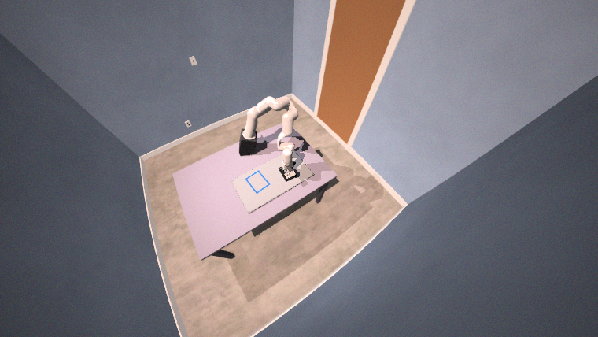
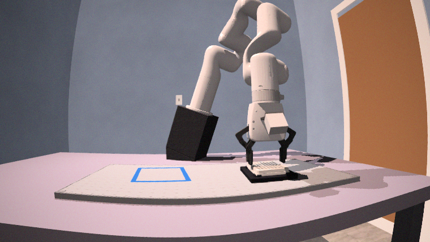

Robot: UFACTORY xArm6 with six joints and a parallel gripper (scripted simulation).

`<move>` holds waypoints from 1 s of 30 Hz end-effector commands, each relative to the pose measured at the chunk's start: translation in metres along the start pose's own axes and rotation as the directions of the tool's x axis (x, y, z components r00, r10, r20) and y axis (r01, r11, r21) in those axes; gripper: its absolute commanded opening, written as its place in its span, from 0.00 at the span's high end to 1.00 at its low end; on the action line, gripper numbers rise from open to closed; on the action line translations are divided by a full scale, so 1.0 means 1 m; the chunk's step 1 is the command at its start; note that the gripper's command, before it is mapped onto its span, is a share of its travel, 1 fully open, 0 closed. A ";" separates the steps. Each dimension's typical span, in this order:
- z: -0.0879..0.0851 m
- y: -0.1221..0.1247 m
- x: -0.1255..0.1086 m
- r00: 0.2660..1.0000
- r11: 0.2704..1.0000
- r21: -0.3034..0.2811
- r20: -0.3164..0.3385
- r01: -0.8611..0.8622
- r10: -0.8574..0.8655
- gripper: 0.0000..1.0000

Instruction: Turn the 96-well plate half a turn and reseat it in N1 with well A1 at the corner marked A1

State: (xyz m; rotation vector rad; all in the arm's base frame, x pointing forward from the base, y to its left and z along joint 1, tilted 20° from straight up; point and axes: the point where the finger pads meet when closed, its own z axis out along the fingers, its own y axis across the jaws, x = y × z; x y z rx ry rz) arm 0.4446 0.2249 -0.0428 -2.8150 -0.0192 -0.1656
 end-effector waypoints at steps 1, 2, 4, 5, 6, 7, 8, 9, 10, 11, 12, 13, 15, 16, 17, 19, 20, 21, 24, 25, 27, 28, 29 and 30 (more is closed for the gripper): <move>0.002 -0.001 0.001 1.000 1.000 0.001 -0.003 0.000 0.000 0.00; 0.003 -0.001 0.001 1.000 1.000 0.001 -0.003 0.000 0.000 0.00; 0.004 -0.001 0.001 1.000 1.000 0.001 -0.003 0.000 0.000 0.00; 0.005 -0.001 0.001 1.000 1.000 0.001 -0.003 0.000 0.000 0.00; 0.006 -0.001 0.001 1.000 1.000 0.001 -0.003 0.000 0.000 0.00; 0.006 -0.001 0.001 1.000 1.000 0.001 -0.003 0.000 0.000 0.00; 0.007 -0.001 0.001 1.000 1.000 0.001 -0.003 0.000 0.000 0.00; 0.007 -0.001 0.001 1.000 1.000 0.001 -0.003 0.000 0.000 0.00; 0.007 -0.001 0.001 1.000 1.000 0.001 -0.003 0.000 0.000 0.00; 0.008 -0.001 0.001 1.000 1.000 0.001 -0.003 0.000 0.000 0.00; 0.008 -0.001 0.001 1.000 1.000 0.001 -0.003 0.000 0.000 0.00; 0.009 -0.001 0.001 1.000 1.000 0.001 -0.003 0.000 0.000 0.00; 0.010 -0.001 0.001 1.000 1.000 0.001 -0.003 0.000 0.000 0.00; 0.010 -0.001 0.001 1.000 1.000 0.001 -0.003 0.000 0.000 0.00; 0.010 -0.001 0.001 1.000 1.000 0.001 -0.003 0.000 0.000 0.00; 0.010 -0.001 0.001 1.000 1.000 0.001 -0.003 0.000 0.000 0.00; 0.010 -0.001 0.001 1.000 1.000 0.001 -0.003 0.000 0.000 0.00; 0.010 -0.001 0.001 1.000 1.000 0.001 -0.003 0.000 0.000 0.00; 0.010 -0.001 0.001 1.000 1.000 0.001 -0.003 0.000 0.000 0.00; 0.010 -0.001 0.001 1.000 1.000 0.001 -0.003 0.000 0.000 0.00; 0.010 -0.001 0.001 1.000 1.000 0.001 -0.003 0.000 0.000 0.00; 0.010 -0.001 0.001 1.000 1.000 0.001 -0.003 0.000 0.000 0.00; 0.010 -0.001 0.001 1.000 1.000 0.001 -0.003 0.000 0.000 0.00; 0.010 -0.001 0.001 1.000 1.000 0.001 -0.003 0.000 0.000 0.00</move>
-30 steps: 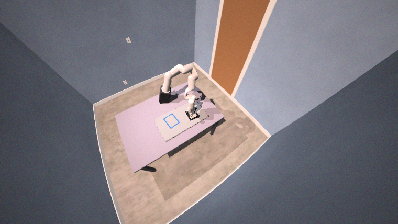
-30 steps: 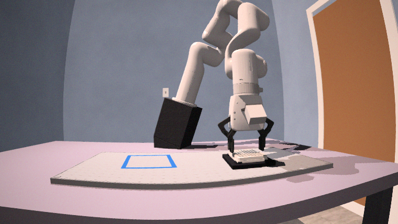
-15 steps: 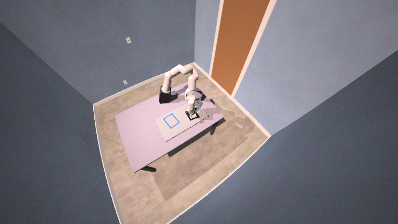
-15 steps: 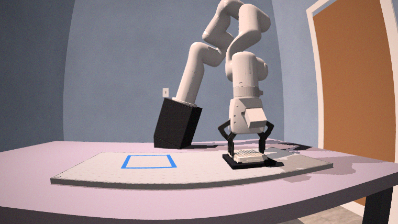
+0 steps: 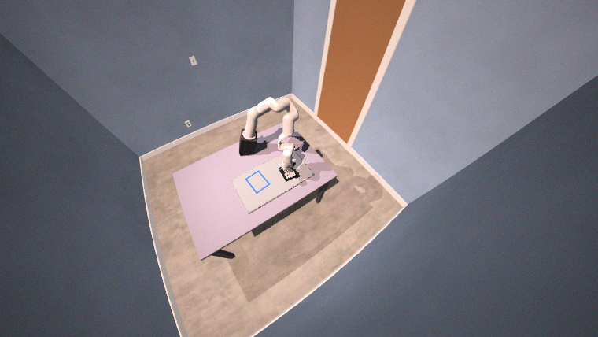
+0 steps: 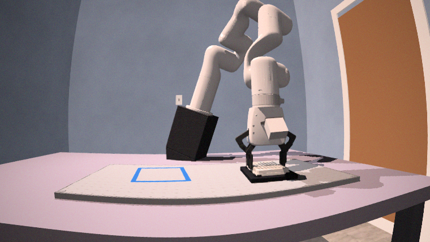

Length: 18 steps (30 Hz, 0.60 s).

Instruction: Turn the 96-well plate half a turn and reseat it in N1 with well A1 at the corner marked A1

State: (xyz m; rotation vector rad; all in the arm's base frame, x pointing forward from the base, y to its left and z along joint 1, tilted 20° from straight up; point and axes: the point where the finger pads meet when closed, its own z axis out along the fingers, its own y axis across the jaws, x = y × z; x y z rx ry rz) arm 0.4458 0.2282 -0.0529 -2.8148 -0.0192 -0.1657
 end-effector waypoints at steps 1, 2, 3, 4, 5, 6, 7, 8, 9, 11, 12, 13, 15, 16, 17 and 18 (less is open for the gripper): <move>-0.001 -0.001 0.001 1.000 1.000 0.001 -0.003 0.000 0.000 0.00; -0.001 -0.001 0.001 1.000 1.000 0.001 -0.003 0.000 0.000 0.00; -0.002 -0.001 0.001 1.000 1.000 0.001 -0.003 0.000 0.000 1.00; -0.002 -0.001 0.001 1.000 1.000 0.001 -0.003 0.000 0.000 1.00; -0.002 -0.001 0.001 1.000 1.000 0.001 -0.003 0.000 0.000 1.00; -0.002 -0.001 0.001 1.000 1.000 0.001 -0.003 0.000 0.000 1.00; -0.002 -0.001 0.001 1.000 1.000 0.001 -0.003 0.000 0.000 1.00; -0.002 -0.001 0.001 1.000 1.000 0.001 -0.003 0.000 0.000 1.00; -0.002 -0.001 0.001 1.000 1.000 0.001 -0.003 0.000 0.000 1.00; -0.002 -0.001 0.001 1.000 1.000 0.001 -0.003 0.000 0.000 1.00; -0.002 -0.001 0.001 1.000 1.000 0.001 -0.003 0.000 0.000 1.00; -0.002 -0.001 0.001 1.000 1.000 0.001 -0.003 0.000 0.000 1.00; -0.002 -0.001 0.001 1.000 1.000 0.001 -0.003 0.000 0.000 1.00; -0.002 -0.001 0.001 1.000 1.000 0.001 -0.003 0.000 0.000 1.00; -0.002 -0.001 0.001 1.000 1.000 0.001 -0.003 0.000 0.000 1.00; -0.002 -0.001 0.001 1.000 1.000 0.001 -0.003 0.000 0.000 1.00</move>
